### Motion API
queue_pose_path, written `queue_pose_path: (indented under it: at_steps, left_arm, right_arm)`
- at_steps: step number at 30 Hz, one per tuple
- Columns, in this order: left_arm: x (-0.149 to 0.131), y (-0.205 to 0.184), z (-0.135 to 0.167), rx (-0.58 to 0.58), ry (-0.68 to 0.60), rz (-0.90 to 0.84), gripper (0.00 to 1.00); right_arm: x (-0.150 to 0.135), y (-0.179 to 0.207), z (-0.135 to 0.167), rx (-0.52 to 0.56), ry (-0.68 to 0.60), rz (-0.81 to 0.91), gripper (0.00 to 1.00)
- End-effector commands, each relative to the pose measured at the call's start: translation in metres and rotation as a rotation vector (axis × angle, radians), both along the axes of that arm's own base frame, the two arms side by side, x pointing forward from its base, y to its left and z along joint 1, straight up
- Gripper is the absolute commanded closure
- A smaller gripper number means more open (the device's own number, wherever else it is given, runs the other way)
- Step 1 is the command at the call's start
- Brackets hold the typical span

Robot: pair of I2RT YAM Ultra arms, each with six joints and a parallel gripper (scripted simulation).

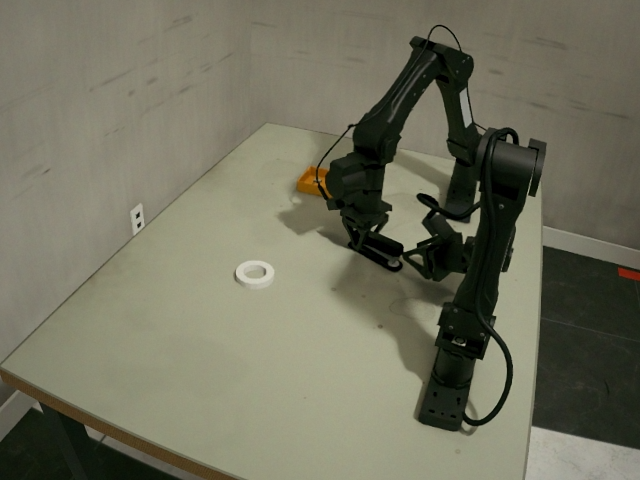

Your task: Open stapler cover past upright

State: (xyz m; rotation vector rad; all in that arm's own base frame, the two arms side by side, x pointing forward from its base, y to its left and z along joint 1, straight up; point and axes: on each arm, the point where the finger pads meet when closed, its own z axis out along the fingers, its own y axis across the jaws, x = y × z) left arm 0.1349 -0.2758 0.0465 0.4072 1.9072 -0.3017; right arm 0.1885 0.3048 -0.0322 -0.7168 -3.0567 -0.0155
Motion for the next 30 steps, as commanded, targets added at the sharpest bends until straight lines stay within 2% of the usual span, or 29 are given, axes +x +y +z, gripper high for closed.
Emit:
queue_pose_path:
  at_steps: [1, 30]
  left_arm:
    - [0.006, 0.002, -0.006, 0.018, -0.008, -0.006, 0.5]
    - [0.04, -0.021, -0.014, -0.006, -0.012, -0.007, 0.5]
  right_arm:
    - [0.001, 0.001, -0.001, -0.003, -0.004, -0.005, 0.69]
    - [0.001, 0.001, -0.001, -0.003, -0.004, -0.005, 0.69]
